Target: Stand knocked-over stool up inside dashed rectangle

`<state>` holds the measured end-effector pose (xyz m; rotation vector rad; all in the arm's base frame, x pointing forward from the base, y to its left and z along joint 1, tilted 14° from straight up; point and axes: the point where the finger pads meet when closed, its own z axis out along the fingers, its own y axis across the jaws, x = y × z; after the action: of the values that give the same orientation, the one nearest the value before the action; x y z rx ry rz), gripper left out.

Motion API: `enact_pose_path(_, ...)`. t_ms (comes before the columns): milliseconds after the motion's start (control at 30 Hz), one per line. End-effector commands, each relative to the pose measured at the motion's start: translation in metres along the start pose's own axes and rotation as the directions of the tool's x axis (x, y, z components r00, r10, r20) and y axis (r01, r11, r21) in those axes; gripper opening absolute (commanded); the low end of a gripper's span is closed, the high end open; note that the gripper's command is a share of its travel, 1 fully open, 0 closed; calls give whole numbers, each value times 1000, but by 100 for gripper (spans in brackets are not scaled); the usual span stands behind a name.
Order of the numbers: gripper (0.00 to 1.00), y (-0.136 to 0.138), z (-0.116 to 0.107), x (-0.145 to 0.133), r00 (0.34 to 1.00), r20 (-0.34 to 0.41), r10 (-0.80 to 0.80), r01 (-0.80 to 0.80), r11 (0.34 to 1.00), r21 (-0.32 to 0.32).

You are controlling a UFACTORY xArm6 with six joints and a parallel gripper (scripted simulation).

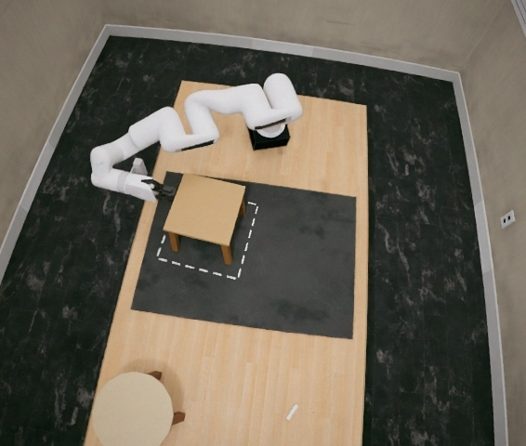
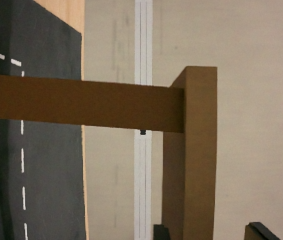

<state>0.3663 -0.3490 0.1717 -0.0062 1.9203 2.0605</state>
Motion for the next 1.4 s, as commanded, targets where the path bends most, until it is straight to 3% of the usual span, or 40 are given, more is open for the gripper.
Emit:
enact_pose_path(0, 45, 2, -2, 0, 1000, -4, -3, 3, 1000, 2)
enact_pose_path(700, 45, 8, -2, 0, 1000, -5, -3, 3, 1000, 2)
enact_pose_path(1200, 45, 71, -5, -1, 1000, -5, -3, 3, 1000, 2)
enact_pose_path(1367, 45, 79, -5, -1, 1000, -5, -3, 3, 1000, 2)
